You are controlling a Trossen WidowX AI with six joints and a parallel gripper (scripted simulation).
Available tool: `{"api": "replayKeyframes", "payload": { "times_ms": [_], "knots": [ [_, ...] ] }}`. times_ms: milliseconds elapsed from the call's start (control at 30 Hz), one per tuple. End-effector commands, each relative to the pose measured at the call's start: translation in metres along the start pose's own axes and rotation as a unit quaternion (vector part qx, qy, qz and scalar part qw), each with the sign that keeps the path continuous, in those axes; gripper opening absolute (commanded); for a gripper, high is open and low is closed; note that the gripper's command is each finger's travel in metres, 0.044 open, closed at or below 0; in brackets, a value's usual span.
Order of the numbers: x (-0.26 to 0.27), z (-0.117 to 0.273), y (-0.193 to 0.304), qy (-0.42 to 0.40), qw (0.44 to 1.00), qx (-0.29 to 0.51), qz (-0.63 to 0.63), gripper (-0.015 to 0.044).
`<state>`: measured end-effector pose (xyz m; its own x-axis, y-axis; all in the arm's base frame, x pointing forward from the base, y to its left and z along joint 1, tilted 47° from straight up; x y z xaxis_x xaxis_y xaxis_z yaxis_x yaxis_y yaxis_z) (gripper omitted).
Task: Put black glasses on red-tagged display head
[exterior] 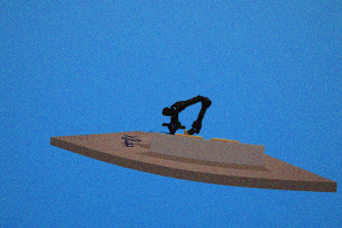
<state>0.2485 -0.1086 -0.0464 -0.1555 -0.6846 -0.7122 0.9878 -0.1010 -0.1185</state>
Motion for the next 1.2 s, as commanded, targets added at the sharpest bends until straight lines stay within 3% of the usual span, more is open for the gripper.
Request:
{"api": "replayKeyframes", "payload": {
  "times_ms": [0,233,567,733,1167],
  "knots": [
    [0.001,0.001,0.003,0.0,1.0,0.001,-0.001,0.0],
    [0.001,0.006,0.006,-0.001,1.0,0.001,-0.001,0.0],
    [0.002,0.057,0.01,-0.001,1.0,0.001,-0.001,0.0],
    [0.0,0.062,0.01,-0.004,1.0,0.0,0.002,0.0],
    [-0.052,0.081,0.015,-0.075,0.994,-0.004,0.077,0.0]
  ]
}}
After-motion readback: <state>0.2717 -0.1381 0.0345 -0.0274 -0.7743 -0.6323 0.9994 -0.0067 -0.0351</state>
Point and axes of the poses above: the point midway between the two fingers, 35 mm back from their tips, its own z axis back along the fingers, its own x axis across the jaws, y = z × x, the point moved 4 cm from there along z, back along the fingers, and after that the axes turned 11 degrees about z, right-handed, at the moved point
